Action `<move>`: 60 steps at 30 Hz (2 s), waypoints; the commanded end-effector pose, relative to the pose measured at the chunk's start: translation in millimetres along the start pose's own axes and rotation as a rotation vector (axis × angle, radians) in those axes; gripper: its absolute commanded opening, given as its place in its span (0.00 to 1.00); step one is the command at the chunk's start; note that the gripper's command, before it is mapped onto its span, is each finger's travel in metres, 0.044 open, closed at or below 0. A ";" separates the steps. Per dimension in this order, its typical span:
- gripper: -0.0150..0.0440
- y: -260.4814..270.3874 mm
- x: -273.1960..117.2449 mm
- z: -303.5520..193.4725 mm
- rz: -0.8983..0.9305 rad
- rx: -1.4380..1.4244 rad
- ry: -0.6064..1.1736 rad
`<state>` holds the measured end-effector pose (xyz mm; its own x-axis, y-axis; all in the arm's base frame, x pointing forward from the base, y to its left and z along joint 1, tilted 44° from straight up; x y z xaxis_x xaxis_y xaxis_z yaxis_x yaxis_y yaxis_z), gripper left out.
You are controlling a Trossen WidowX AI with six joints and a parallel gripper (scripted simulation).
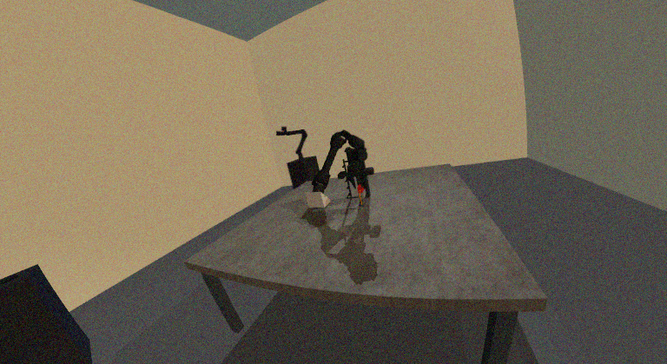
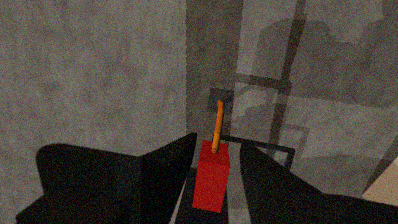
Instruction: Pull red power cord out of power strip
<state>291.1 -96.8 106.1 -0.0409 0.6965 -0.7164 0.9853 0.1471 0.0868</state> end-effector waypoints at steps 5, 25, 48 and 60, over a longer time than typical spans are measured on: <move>0.53 -0.4 -3.1 -6.9 0.001 0.005 -0.010; 0.53 -2.8 -2.7 -33.3 0.001 0.005 -0.008; 0.30 -2.7 6.8 -32.4 -0.001 0.003 -0.011; 0.25 -1.2 6.3 -24.1 -0.001 0.003 -0.012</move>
<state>283.5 -69.8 122.9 -0.0427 0.6915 -0.7211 0.9858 0.1466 0.0823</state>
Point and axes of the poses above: the point midway between the two fingers, 35 mm back from their tips, its own x axis out along the fingers, its own y axis across the jaws, z = x × y, the point moved 9 cm from there along -x, back along the fingers, and after that the axes turned 4 degrees about x, right-handed, at the moved point
